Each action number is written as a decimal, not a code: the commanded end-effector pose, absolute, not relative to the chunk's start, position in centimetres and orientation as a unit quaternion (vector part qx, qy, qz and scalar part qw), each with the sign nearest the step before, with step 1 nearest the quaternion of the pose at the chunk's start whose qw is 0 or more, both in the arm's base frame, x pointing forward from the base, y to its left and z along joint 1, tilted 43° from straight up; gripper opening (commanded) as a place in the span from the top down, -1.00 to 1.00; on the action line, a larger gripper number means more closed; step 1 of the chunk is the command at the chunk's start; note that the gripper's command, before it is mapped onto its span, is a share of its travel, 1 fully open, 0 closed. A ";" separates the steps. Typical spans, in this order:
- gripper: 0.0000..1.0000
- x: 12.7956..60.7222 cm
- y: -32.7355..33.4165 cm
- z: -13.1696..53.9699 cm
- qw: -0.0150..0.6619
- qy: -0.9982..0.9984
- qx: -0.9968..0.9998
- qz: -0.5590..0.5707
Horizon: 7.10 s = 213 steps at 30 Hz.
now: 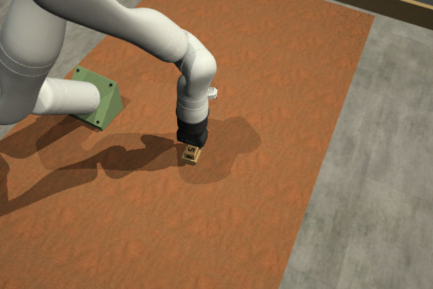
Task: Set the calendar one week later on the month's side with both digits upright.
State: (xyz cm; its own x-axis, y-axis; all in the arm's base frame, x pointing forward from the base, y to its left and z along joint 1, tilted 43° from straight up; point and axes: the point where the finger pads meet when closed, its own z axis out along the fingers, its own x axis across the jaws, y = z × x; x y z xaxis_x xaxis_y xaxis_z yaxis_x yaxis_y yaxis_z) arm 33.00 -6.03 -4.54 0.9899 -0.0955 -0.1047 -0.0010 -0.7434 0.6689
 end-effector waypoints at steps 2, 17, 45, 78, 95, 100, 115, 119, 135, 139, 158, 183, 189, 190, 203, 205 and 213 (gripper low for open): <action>-0.14 33.0 -6.0 -4.5 0.357 -0.026 0.931 -0.065; -0.14 33.0 -6.0 -4.5 0.357 -0.026 0.931 -0.065; -0.62 33.0 -6.0 -4.5 0.357 -0.026 0.931 -0.065; -0.74 33.9 -1.9 0.0 0.357 -0.026 0.931 -0.065; -1.00 34.3 0.0 2.1 0.357 -0.026 0.931 -0.065; -1.00 34.3 0.0 2.1 0.357 -0.026 0.931 -0.065; -1.00 34.3 0.0 2.2 0.357 -0.026 0.931 -0.065; -1.00 34.4 0.4 2.6 0.357 -0.026 0.931 -0.065; -1.00 35.2 4.0 6.6 0.357 -0.026 0.931 -0.065; -1.00 35.3 4.6 7.2 0.357 -0.026 0.931 -0.065; -1.00 35.3 4.8 7.4 0.357 -0.026 0.931 -0.065; -1.00 35.3 4.8 7.4 0.357 -0.026 0.931 -0.065; -1.00 35.3 4.8 7.4 0.357 -0.026 0.931 -0.065; -1.00 35.3 4.8 7.4 0.357 -0.026 0.931 -0.065; -1.00 35.3 4.8 7.4 0.357 -0.026 0.931 -0.065; -1.00 35.3 4.8 7.4 0.357 -0.026 0.931 -0.065; -1.00 35.3 4.8 7.4 0.357 -0.026 0.931 -0.065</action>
